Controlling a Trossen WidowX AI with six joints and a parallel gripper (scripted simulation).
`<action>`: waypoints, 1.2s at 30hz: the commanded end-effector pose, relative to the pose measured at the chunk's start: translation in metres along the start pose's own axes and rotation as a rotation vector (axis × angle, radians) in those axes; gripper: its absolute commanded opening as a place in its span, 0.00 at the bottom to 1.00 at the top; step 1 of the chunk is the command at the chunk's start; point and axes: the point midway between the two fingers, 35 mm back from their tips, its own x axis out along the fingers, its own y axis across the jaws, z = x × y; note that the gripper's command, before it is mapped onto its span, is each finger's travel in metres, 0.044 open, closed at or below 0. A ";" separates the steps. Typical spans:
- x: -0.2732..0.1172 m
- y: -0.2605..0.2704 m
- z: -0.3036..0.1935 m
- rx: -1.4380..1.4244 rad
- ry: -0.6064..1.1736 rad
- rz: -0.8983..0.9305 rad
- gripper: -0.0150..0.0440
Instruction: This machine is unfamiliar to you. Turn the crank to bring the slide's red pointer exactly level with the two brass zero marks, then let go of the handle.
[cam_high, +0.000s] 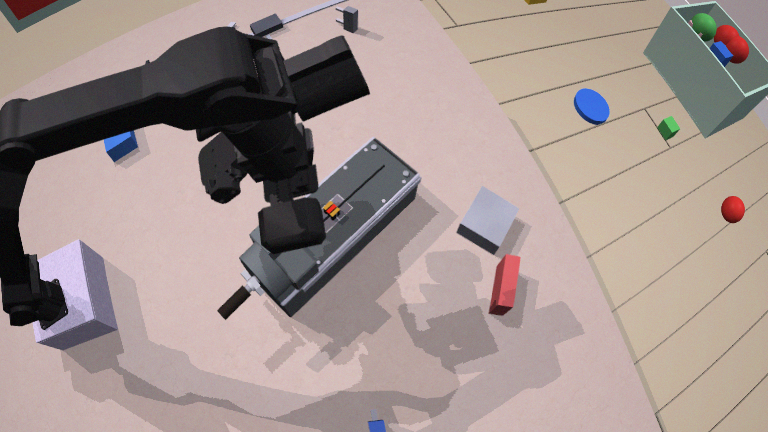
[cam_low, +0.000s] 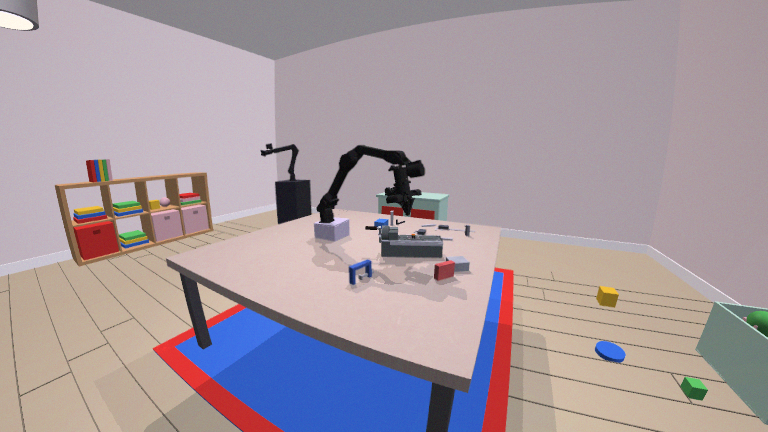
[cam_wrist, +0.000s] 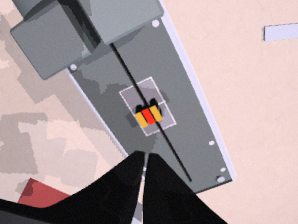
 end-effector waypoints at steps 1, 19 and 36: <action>0.000 0.000 0.000 0.000 0.000 0.000 0.34; 0.000 0.000 0.000 0.000 0.000 0.000 0.91; 0.000 0.000 0.000 0.000 0.000 0.000 0.25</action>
